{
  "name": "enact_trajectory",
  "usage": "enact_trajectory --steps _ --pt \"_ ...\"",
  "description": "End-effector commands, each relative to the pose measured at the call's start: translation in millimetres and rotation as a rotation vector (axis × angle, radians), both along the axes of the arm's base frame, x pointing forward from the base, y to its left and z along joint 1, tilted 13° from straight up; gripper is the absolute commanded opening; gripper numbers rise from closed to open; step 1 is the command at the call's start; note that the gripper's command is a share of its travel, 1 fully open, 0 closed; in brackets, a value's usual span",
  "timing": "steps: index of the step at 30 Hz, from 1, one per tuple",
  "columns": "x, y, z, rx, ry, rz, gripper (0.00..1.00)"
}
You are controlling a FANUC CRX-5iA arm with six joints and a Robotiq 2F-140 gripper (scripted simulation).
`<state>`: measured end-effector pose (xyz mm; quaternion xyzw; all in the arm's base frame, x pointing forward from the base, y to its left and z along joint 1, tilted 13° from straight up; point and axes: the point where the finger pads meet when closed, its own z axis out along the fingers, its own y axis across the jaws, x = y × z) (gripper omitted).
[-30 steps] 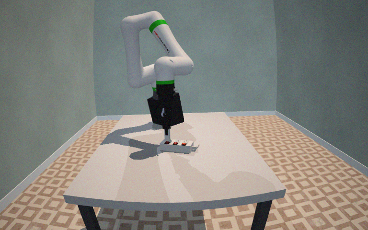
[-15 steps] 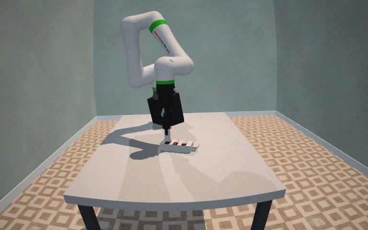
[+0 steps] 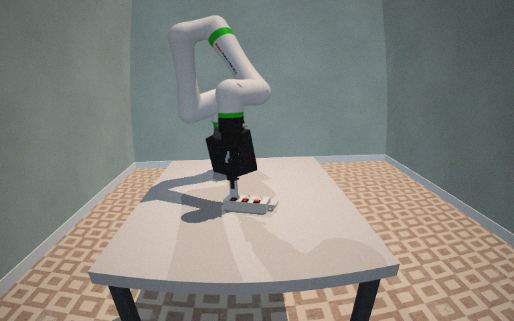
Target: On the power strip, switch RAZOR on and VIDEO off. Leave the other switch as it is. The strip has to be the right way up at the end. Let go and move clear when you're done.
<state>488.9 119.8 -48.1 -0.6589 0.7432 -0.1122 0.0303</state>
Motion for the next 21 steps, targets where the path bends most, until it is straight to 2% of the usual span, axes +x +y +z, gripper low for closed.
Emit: enact_trajectory --steps 1,21 --pt "0.3 0.0 -0.4 0.0 0.0 0.0 0.0" --pt "1.6 -0.8 -7.1 0.0 0.0 0.0 0.0"
